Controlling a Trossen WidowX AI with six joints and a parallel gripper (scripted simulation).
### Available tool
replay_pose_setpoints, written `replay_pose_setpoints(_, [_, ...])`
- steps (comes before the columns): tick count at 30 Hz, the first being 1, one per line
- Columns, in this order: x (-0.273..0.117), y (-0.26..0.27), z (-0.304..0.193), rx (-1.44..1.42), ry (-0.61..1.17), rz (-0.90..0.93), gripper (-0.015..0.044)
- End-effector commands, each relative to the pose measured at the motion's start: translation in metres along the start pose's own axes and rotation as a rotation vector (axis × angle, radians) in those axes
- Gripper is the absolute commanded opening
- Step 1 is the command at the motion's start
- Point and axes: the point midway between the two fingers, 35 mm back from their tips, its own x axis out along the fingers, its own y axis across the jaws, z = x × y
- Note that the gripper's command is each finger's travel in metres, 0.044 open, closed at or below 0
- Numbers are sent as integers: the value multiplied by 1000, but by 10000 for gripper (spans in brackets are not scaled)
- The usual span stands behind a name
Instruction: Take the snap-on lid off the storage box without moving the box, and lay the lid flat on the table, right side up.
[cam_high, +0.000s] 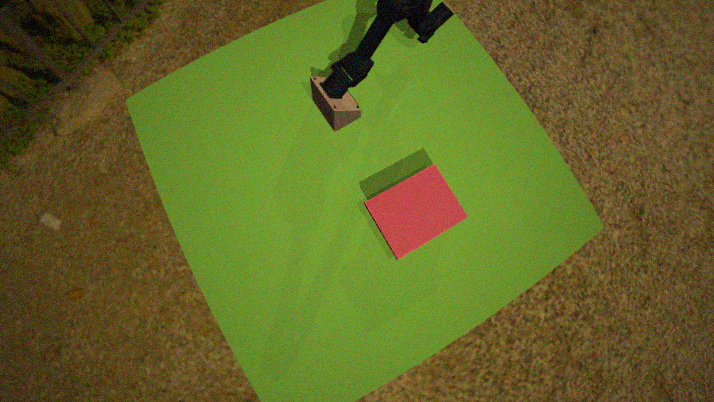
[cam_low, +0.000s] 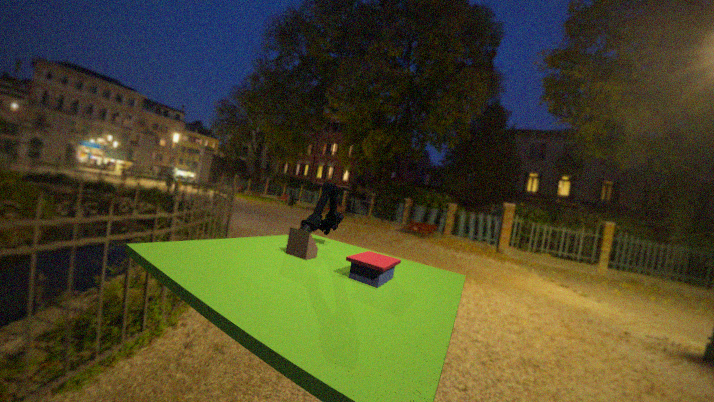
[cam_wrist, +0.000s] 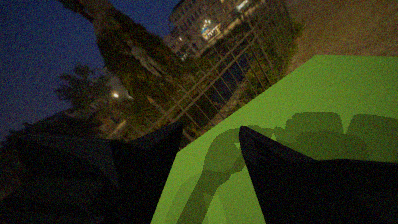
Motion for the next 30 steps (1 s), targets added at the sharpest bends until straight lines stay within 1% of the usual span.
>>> replay_pose_setpoints(1, [-35,-17,21,-20,-8,-143,235])
replay_pose_setpoints(7, [-95,-43,38,126,-36,-387,235])
replay_pose_setpoints(10, [-113,-49,41,167,-49,-456,235])
replay_pose_setpoints(17, [-202,-69,40,406,-158,-793,235])
replay_pose_setpoints(19, [-211,-69,41,398,-162,-832,235])
replay_pose_setpoints(21, [-235,-69,42,399,-180,-934,235])
replay_pose_setpoints(27, [-308,-65,20,622,-343,-1173,235])
replay_pose_setpoints(29, [-317,-63,19,642,-367,-1202,235])
replay_pose_setpoints(30, [-328,-60,15,677,-401,-1238,235])
